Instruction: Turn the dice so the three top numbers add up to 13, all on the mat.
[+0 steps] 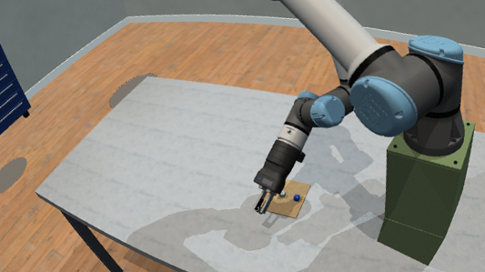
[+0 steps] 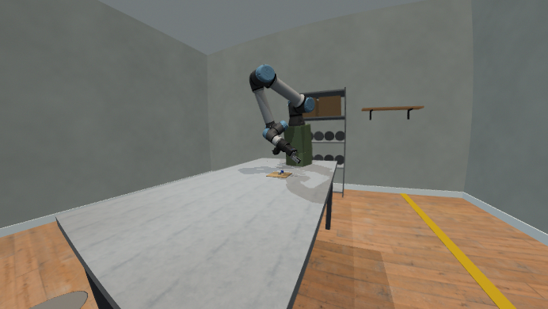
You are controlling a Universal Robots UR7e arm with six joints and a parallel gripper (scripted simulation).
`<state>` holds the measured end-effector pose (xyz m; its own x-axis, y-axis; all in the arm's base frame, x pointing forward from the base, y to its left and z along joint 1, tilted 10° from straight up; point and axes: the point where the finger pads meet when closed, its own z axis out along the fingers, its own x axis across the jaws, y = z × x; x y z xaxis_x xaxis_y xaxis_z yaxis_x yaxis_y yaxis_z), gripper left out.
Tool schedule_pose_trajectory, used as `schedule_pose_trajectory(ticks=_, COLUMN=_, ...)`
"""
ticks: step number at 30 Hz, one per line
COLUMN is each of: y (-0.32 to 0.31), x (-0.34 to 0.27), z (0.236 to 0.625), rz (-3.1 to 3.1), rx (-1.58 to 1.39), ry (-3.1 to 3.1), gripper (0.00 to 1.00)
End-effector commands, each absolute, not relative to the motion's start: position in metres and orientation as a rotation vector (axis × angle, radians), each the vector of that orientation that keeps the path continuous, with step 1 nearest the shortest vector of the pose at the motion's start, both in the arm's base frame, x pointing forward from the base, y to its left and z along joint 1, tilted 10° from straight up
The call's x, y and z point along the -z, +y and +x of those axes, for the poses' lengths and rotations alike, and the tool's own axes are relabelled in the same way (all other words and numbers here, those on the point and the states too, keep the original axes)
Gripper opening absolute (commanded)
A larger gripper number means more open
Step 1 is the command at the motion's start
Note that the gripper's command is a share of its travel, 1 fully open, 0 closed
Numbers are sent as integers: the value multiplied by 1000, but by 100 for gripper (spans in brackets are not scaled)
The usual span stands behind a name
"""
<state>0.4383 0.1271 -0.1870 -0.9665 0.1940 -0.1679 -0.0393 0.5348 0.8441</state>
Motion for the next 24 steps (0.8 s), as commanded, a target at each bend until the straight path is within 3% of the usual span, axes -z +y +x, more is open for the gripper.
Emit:
schedule_pose_trajectory(ticks=1, y=127, x=187, z=439, rz=115, rx=-1450, ry=2510, gripper=34)
schedule_pose_trajectory(ticks=24, y=125, x=208, z=442, rz=115, rx=-1464, ry=2500, gripper=34)
